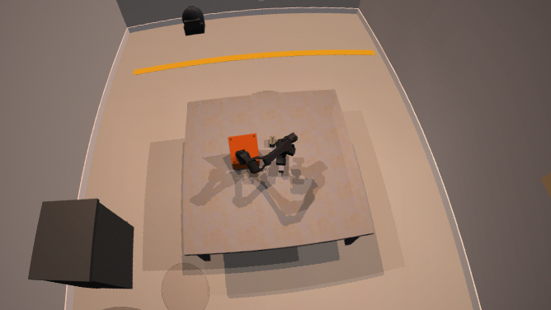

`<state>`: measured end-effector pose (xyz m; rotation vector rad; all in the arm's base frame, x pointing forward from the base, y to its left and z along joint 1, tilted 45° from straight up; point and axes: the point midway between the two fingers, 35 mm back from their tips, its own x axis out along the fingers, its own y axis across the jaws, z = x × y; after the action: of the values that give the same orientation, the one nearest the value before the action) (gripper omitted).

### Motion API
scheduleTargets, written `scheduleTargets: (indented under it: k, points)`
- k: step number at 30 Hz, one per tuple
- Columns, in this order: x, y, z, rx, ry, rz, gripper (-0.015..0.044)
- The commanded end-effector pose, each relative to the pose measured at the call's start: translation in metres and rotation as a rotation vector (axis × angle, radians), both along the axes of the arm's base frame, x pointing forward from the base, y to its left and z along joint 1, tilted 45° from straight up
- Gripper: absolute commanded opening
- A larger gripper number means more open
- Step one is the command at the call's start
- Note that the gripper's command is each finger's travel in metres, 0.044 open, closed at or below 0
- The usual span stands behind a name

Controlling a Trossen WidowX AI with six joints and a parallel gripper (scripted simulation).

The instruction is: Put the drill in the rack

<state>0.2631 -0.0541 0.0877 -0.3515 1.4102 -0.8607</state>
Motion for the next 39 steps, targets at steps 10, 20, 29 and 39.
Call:
scheduleTargets:
  k: [10, 20, 29, 39]
  points:
    - [0.001, -0.005, -0.004, -0.002, 0.007, -0.005, 0.0]
    - [0.002, -0.008, -0.007, -0.003, 0.007, -0.005, 0.0]
    - [0.001, -0.01, -0.008, -0.003, 0.007, -0.005, 0.0]
    - [-0.002, -0.012, -0.01, -0.003, 0.007, -0.005, 0.0]
